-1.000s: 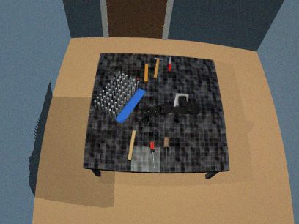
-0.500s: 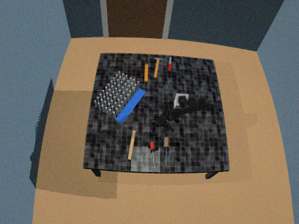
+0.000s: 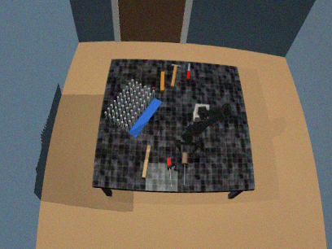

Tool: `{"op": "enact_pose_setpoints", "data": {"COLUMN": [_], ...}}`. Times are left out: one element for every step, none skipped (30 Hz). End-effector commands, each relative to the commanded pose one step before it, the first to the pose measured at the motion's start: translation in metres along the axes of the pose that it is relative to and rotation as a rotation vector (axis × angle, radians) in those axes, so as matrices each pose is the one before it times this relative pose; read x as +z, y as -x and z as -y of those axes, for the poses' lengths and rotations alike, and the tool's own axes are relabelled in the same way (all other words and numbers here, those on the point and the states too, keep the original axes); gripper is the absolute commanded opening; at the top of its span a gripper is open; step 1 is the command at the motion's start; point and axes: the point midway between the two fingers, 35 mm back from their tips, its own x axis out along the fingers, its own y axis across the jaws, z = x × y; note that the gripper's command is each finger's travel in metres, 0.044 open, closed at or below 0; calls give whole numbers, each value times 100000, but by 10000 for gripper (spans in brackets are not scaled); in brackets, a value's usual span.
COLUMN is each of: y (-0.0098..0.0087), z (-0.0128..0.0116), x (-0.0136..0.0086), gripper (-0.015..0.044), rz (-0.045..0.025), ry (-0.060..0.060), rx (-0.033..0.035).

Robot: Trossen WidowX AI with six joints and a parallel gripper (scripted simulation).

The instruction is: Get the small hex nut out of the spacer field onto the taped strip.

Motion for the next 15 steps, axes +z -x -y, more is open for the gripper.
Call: {"op": "enact_pose_setpoints", "data": {"y": [-2937, -795, -467, -154, 0, 0, 0, 0, 0, 0, 0, 0, 0, 0, 0], "z": [94, 107, 92, 35, 0, 0, 0, 0, 0, 0, 0, 0, 0, 0, 0], "x": [2217, 484, 289, 96, 0, 0, 0, 0, 0, 0, 0, 0, 0, 0, 0], "gripper": [440, 440, 440, 440, 440, 440, 440, 440, 440, 440, 440, 440, 440, 440, 440], "rz": [1065, -244, -192, -70, 0, 0, 0, 0, 0, 0, 0, 0, 0, 0, 0], "ry": [-2340, -70, -62, -24, 0, 0, 0, 0, 0, 0, 0, 0, 0, 0, 0], "rx": [-960, 6, 2, 1, 0, 0, 0, 0, 0, 0, 0, 0, 0, 0, 0]}}
